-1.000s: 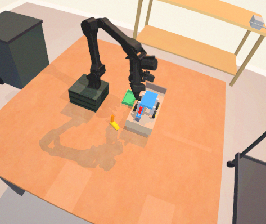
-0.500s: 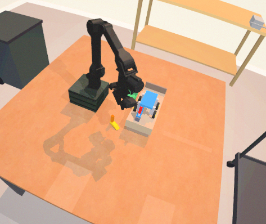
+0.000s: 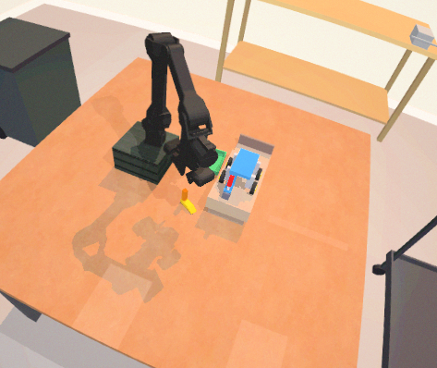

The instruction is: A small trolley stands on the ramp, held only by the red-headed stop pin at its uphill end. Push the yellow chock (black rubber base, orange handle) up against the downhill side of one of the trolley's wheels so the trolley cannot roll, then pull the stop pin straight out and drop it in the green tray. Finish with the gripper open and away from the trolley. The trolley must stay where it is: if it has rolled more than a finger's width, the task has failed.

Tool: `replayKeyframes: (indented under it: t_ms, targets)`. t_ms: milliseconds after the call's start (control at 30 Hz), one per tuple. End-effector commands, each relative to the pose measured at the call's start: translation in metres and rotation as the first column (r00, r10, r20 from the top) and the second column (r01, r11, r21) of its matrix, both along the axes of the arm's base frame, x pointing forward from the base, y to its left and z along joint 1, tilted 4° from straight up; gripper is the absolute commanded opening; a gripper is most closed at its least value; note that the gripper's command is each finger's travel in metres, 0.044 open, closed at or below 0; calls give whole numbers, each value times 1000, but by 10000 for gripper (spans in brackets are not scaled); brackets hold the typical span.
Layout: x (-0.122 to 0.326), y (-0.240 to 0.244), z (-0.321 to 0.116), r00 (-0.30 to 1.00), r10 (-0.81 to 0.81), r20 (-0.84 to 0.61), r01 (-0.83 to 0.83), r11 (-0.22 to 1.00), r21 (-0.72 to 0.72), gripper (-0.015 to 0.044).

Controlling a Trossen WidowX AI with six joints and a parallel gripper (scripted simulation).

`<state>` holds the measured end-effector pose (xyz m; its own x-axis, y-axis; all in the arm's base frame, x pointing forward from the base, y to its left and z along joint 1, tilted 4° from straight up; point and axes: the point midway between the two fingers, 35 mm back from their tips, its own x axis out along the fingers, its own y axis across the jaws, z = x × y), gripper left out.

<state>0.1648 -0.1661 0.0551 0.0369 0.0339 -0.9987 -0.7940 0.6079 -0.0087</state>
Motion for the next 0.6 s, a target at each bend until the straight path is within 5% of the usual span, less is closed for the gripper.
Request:
replayKeyframes:
  t_ms: [0,567]
  targets:
    - [0,1,-14,1000,9,1,-9,1000,9,190]
    - [1,3,-47,1000,9,0,-9,1000,9,190]
